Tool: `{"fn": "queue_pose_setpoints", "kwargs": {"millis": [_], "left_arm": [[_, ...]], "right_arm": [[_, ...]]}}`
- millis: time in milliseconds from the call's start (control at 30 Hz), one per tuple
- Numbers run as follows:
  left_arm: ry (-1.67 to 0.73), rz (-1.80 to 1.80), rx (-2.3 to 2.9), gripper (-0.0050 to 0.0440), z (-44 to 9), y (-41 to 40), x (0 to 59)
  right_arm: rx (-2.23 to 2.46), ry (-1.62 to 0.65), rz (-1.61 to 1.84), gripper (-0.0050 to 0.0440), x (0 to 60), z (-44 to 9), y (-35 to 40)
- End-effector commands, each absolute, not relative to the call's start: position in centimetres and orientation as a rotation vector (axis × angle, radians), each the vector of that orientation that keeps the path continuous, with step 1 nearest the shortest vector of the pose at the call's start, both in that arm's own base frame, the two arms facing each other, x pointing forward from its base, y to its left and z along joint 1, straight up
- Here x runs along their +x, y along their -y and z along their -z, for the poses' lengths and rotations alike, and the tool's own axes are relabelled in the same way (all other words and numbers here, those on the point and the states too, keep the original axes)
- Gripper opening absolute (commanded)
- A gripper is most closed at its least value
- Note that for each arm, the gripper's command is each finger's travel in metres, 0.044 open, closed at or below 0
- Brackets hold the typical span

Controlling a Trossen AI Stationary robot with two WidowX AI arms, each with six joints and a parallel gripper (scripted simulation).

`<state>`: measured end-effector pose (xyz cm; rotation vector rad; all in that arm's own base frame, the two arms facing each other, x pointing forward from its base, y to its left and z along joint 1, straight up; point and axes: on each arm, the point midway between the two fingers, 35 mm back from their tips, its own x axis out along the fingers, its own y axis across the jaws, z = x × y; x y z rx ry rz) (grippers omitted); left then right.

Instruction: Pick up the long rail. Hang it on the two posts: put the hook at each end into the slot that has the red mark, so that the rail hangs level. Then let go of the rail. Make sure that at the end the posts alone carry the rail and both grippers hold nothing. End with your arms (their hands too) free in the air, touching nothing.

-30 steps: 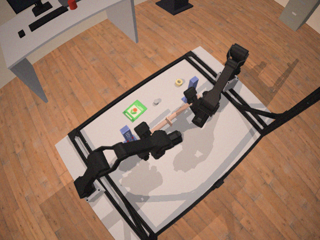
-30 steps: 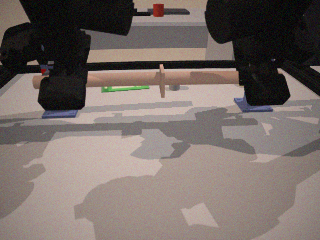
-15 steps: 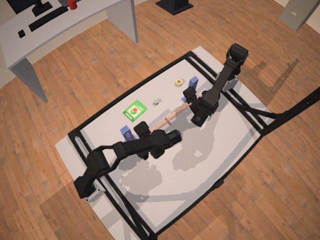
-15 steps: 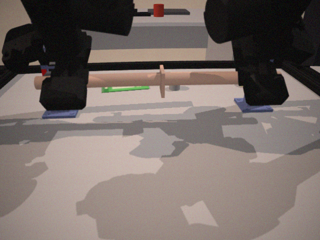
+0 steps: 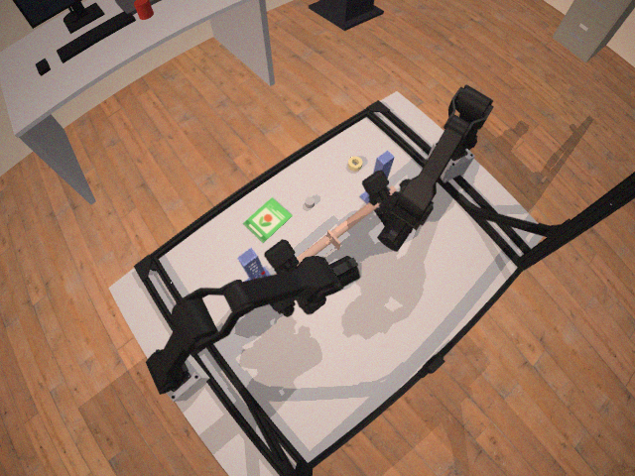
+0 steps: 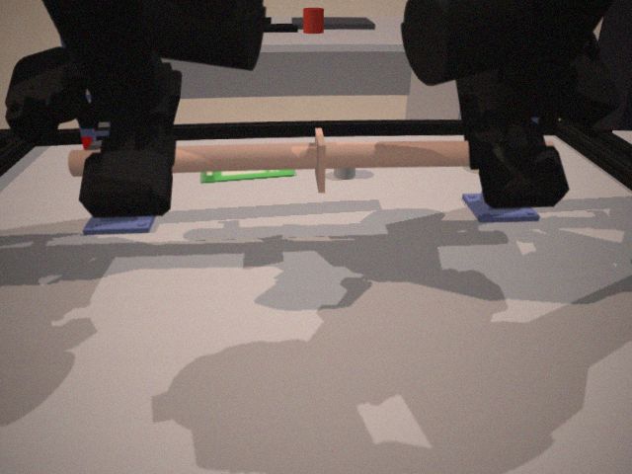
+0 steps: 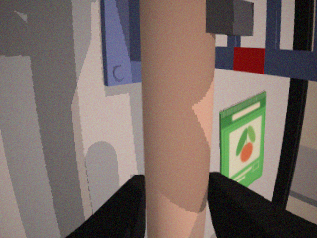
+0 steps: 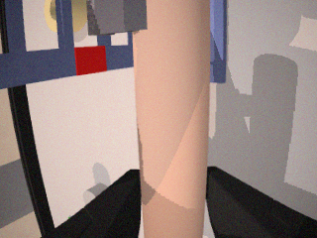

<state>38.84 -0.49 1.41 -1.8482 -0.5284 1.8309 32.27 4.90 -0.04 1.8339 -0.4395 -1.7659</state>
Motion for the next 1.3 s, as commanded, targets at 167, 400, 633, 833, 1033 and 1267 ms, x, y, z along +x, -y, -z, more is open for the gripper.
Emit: {"fn": "queue_pose_setpoints", "kwargs": {"millis": [167, 400, 633, 833, 1033, 1267], "left_arm": [[0.537, -1.822, -1.841, 0.0, -1.6, -0.3, 38.9], [0.536, -1.821, -1.841, 0.0, -1.7, -0.9, 38.9], [0.536, -1.82, -1.841, 0.0, -1.7, -1.4, 38.9], [0.536, -1.82, -1.841, 0.0, -1.7, -1.6, 38.9], [0.536, -1.82, -1.841, 0.0, -1.5, -1.6, 38.9], [0.536, -1.82, -1.841, 0.0, -1.1, -1.6, 38.9]], "right_arm": [[1.835, 0.442, 1.76, 0.0, 32.4, -0.2, -4.2], [1.835, 0.443, 1.76, 0.0, 32.5, -0.2, -3.7], [1.835, 0.444, 1.76, 0.0, 32.6, -0.3, -3.2], [1.835, 0.445, 1.761, 0.0, 32.6, -0.3, -3.0], [1.835, 0.445, 1.761, 0.0, 32.6, -0.1, -3.0], [1.835, 0.445, 1.761, 0.0, 32.7, 0.2, -3.0]]}}
